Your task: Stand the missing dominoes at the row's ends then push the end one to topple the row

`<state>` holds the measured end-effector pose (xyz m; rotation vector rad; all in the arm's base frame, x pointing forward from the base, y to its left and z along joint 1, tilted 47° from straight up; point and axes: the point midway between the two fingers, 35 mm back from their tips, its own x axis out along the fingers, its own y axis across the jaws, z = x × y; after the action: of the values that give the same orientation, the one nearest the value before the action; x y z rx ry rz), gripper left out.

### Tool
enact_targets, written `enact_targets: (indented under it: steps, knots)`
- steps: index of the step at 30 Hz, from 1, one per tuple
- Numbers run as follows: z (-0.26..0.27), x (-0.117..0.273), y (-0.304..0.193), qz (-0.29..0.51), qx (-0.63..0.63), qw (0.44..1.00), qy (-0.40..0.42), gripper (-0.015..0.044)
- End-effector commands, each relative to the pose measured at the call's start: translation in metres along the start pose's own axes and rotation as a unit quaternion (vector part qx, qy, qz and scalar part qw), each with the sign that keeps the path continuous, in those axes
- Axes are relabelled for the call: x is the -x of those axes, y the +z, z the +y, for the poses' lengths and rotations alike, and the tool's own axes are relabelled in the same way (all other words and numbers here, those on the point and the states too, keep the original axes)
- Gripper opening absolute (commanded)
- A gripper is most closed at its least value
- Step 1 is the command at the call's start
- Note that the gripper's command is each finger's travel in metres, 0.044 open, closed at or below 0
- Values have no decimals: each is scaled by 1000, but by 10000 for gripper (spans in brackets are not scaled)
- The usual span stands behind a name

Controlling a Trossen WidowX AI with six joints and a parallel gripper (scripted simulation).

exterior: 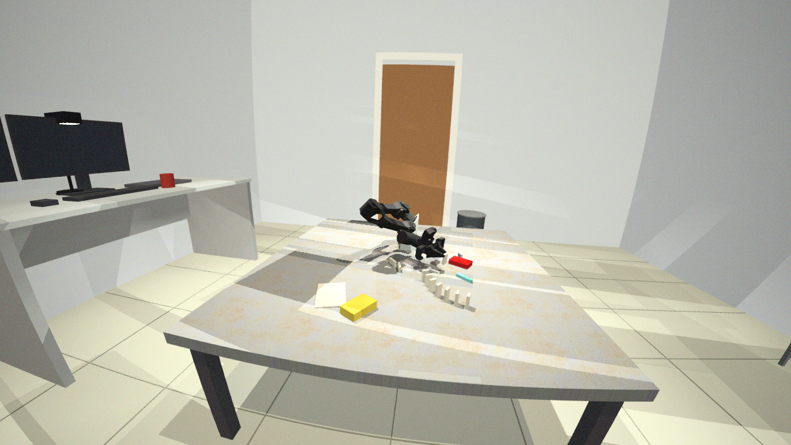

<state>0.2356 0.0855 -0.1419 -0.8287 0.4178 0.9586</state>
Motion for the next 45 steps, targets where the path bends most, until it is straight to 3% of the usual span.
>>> enact_targets:
  steps: [1,18,31,35,40,45]
  knots:
    - [1,-2,-12,-6,1,1000,-2,107]
    - [4,-2,-28,-15,1,1000,-8,107]
    - [4,-2,-28,-15,1,1000,-8,440]
    - [4,-2,-21,-15,1,1000,-4,440]
    - [4,2,20,-16,1,1000,12,440]
    - [5,-1,21,-12,-5,1000,19,440]
